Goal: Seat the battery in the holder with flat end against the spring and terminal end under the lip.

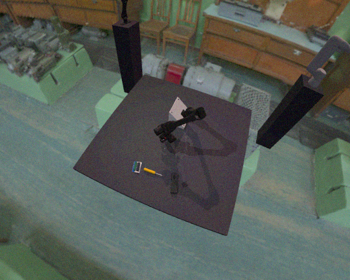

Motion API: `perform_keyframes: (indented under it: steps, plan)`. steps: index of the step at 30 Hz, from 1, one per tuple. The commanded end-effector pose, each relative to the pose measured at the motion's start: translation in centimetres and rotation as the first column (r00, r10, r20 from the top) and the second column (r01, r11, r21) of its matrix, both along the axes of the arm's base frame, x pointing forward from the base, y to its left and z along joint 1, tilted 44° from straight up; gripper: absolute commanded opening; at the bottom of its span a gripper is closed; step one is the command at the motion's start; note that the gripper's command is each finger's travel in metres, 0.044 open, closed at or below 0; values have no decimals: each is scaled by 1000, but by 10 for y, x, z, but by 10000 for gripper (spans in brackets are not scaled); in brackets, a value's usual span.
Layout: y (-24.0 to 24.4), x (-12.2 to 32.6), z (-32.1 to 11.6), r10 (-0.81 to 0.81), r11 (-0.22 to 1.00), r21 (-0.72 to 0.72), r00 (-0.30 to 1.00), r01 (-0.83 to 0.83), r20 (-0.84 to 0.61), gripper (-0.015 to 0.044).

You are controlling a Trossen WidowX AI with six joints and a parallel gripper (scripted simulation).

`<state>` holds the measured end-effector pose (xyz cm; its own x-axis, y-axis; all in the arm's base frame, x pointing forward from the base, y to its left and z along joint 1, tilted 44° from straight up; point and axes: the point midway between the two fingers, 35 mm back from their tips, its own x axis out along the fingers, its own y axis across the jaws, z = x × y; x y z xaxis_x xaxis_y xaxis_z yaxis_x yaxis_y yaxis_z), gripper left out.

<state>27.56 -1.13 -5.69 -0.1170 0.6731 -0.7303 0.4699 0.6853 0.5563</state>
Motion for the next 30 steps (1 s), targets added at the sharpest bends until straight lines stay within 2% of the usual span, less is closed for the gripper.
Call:
perform_keyframes:
  steps: [1,2,6,26,30]
  plan:
    - [1,-1,1,-1,1000,1,1000,1,-4,61]
    - [1,-1,1,-1,1000,1,1000,1,-4,61]
    - [1,-1,1,-1,1000,1,1000,1,-4,163]
    - [-10,0,11,2,1000,1,1000,-2,-3,163]
    - [-24,1,25,-2,1000,3,1000,2,-10,268]
